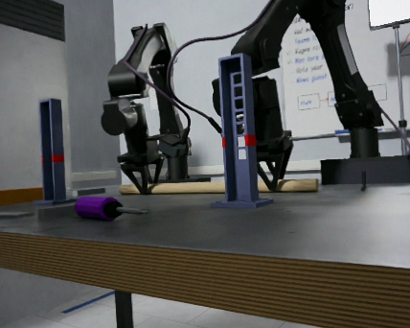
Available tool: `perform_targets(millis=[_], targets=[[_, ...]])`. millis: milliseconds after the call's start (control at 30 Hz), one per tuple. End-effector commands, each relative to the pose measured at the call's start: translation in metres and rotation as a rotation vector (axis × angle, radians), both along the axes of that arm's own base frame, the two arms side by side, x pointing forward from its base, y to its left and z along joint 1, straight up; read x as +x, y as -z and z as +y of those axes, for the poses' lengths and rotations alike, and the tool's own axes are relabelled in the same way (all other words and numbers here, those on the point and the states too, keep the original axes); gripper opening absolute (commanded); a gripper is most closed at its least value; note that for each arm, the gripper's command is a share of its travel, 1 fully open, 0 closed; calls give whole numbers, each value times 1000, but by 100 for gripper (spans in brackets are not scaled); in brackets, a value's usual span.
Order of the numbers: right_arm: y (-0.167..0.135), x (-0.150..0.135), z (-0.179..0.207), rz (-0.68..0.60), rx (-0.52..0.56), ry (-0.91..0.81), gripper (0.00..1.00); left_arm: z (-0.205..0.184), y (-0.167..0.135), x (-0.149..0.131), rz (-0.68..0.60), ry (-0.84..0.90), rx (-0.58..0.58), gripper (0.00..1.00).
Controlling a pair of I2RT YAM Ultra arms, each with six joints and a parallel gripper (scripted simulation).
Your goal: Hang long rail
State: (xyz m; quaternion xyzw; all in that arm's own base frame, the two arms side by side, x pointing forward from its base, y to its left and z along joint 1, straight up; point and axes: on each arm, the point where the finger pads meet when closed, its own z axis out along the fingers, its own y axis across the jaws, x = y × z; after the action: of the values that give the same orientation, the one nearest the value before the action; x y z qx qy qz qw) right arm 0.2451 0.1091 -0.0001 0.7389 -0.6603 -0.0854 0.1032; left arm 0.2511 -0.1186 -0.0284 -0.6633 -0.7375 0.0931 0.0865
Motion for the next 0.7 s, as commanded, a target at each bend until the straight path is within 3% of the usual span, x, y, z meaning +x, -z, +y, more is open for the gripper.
perform_targets(millis=[0, 133, 267, 667], targets=[[0, 3, 8, -18, 25, -4, 44, -4, 9, -4, 11, -2, -11, 48], [-1, 1, 7, -11, 21, -4, 35, -4, 9, -4, 11, -3, -11, 48], [-1, 1, 7, -10, 21, -4, 35, -4, 9, -4, 11, -3, -11, 48], [-2, -1, 1, -8, 22, 0, 18, -2, 4, -1, 0, -1, -8, 48]])
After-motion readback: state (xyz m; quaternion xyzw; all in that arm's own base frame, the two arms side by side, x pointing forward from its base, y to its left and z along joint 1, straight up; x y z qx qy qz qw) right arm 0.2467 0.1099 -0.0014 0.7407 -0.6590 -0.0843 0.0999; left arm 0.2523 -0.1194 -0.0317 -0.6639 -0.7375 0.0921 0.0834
